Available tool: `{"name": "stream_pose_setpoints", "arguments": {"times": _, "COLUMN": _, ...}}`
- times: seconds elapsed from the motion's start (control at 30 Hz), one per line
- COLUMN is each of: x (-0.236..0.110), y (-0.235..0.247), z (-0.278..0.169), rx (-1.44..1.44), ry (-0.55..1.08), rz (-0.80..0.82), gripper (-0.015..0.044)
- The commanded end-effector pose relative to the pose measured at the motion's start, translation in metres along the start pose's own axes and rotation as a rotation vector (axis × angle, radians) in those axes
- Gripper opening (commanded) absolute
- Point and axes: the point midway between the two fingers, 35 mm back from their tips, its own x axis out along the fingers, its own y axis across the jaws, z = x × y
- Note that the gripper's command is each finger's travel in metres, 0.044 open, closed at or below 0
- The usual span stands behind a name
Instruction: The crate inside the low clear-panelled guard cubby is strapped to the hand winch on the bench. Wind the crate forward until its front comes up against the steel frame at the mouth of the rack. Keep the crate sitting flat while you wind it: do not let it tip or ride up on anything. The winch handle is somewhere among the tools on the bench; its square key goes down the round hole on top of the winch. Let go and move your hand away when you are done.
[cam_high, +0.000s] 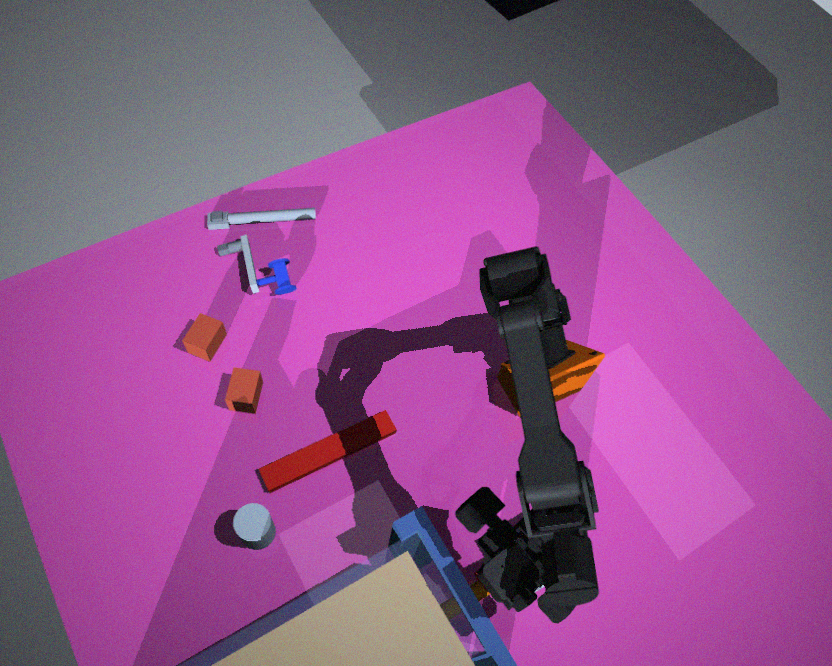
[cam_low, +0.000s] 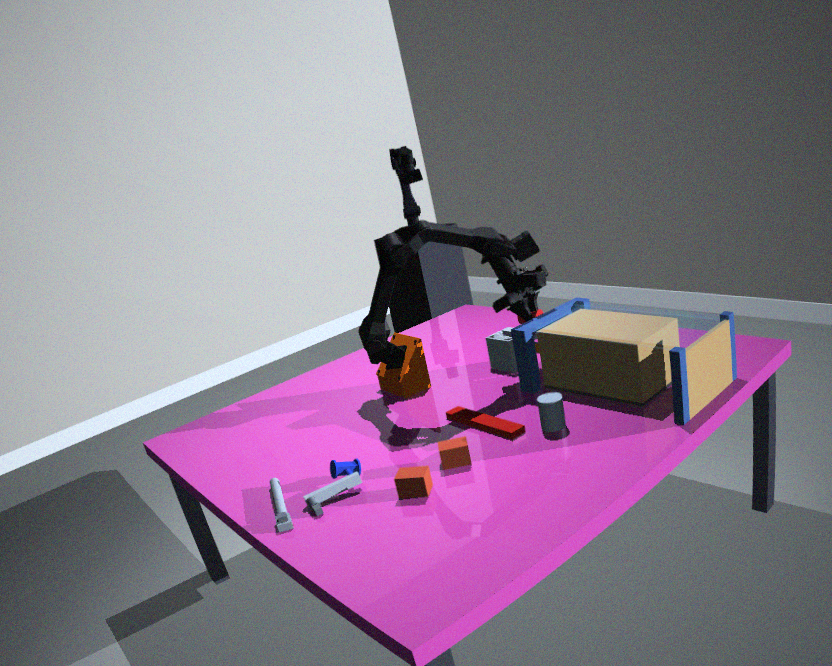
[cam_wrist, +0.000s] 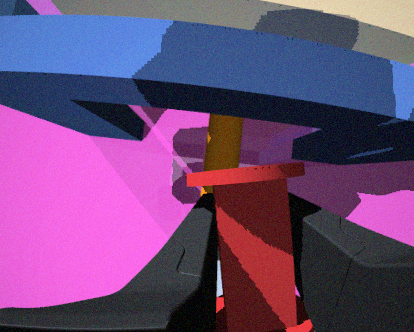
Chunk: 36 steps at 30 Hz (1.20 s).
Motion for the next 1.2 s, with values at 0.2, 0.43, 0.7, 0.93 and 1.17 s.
{"name": "stream_pose_setpoints", "arguments": {"times": 0.2, "x": 0.001, "y": 0.019, "z": 0.002, "rx": 0.012, "ry": 0.005, "rz": 0.025, "gripper": 0.0000}}
{"name": "stream_pose_setpoints", "arguments": {"times": 0.43, "x": 0.001, "y": 0.028, "z": 0.002, "rx": 0.013, "ry": 0.005, "rz": 0.026, "gripper": 0.0000}}
{"name": "stream_pose_setpoints", "arguments": {"times": 0.7, "x": 0.000, "y": 0.038, "z": 0.001, "rx": 0.013, "ry": 0.005, "rz": 0.026, "gripper": 0.0000}}
{"name": "stream_pose_setpoints", "arguments": {"times": 0.93, "x": -0.001, "y": 0.046, "z": 0.000, "rx": 0.013, "ry": 0.005, "rz": 0.027, "gripper": 0.0000}}
{"name": "stream_pose_setpoints", "arguments": {"times": 1.17, "x": -0.003, "y": 0.055, "z": -0.002, "rx": 0.013, "ry": 0.005, "rz": 0.028, "gripper": 0.0000}}
